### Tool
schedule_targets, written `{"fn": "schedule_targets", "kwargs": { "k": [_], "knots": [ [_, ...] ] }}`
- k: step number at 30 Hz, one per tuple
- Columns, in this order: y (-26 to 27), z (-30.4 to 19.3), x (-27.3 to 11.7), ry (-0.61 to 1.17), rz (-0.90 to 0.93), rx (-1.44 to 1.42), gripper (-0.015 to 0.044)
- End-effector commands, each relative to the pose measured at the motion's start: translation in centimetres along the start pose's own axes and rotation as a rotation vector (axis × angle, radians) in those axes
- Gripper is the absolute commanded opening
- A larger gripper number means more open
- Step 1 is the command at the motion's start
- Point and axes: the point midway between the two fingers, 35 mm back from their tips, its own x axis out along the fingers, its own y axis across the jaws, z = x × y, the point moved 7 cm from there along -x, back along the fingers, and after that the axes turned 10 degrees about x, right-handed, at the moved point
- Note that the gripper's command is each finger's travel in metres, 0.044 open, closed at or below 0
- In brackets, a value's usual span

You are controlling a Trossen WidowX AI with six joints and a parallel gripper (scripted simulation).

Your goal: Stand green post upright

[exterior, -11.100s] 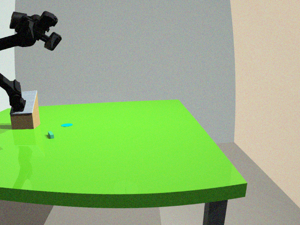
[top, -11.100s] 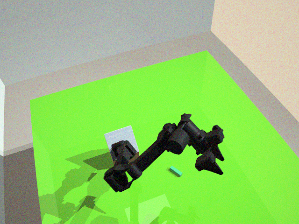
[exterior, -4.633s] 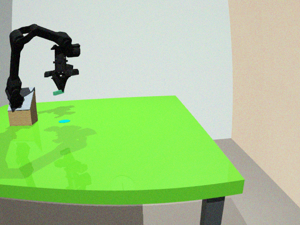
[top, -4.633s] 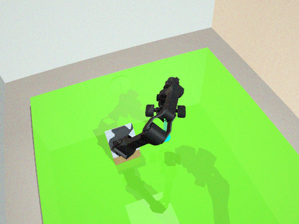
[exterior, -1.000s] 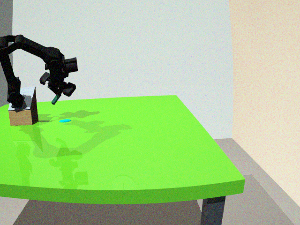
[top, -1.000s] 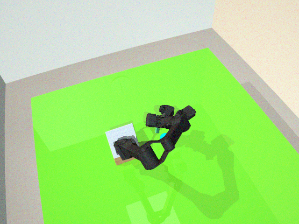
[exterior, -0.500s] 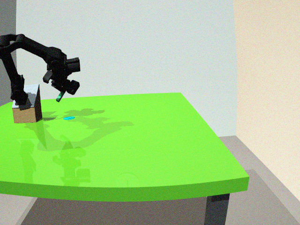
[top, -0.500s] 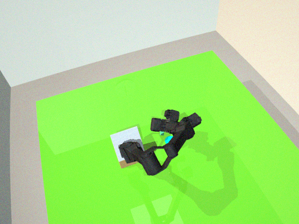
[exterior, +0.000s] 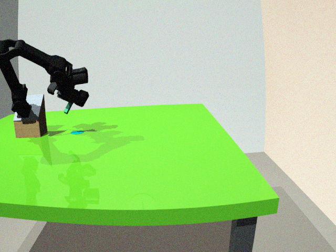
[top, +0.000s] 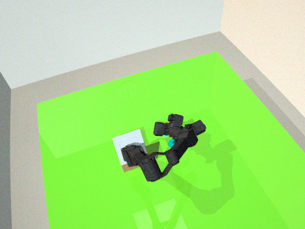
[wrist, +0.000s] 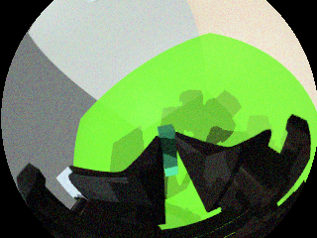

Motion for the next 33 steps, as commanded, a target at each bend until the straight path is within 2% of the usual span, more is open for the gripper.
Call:
{"fn": "schedule_targets", "kwargs": {
  "k": [1, 33],
  "knots": [
    [0.1, -0.3, 0.0, -0.025, 0.006, -0.009, 0.0023],
    [-0.2, -1.7, -0.6, -0.255, -0.010, -0.081, 0.0023]
  ]
}}
